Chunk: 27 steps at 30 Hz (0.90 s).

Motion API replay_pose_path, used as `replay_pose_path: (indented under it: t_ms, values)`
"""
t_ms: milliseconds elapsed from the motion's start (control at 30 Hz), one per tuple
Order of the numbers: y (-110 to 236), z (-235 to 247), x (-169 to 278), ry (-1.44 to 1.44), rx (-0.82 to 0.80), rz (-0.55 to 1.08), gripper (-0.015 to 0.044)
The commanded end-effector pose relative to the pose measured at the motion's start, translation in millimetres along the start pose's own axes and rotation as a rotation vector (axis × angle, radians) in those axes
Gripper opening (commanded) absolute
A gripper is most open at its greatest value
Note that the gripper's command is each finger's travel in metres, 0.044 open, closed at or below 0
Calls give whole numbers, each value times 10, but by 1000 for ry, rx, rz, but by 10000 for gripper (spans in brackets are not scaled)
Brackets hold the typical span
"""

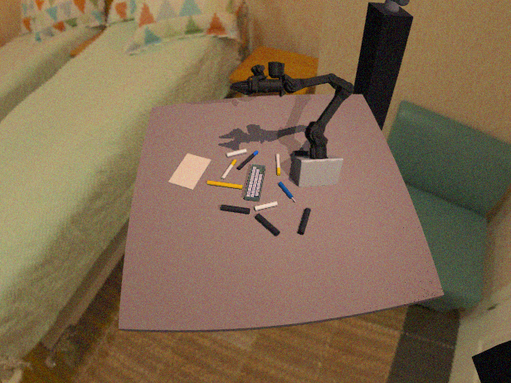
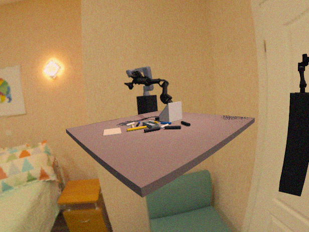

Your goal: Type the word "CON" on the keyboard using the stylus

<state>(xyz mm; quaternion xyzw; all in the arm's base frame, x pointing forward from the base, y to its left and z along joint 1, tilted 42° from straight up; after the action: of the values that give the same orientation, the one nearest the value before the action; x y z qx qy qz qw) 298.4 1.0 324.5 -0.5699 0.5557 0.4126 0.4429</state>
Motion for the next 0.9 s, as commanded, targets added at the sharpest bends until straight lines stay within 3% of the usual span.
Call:
replay_pose_path:
  t_ms: [0,267,533,867]
  values:
    - [-16,5,22,-4,0,11,414]
    - [-506,285,1058,-120,22,480,204]
    - [-555,612,2247,-110,132,974,0]
    - [-81,857,3438,120,341,1462,0]
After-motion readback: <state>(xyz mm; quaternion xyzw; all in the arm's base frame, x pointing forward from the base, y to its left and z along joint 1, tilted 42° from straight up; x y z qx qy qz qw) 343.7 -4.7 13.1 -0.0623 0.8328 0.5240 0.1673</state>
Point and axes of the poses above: the point midway between the two fingers, 35 mm back from their tips, its own y axis back along the fingers, its own z axis across the jaws, x = y × z, the point moved 2 cm from there along y, back along the fingers, and after that the axes turned 14 degrees about y, right-handed, at the moved point
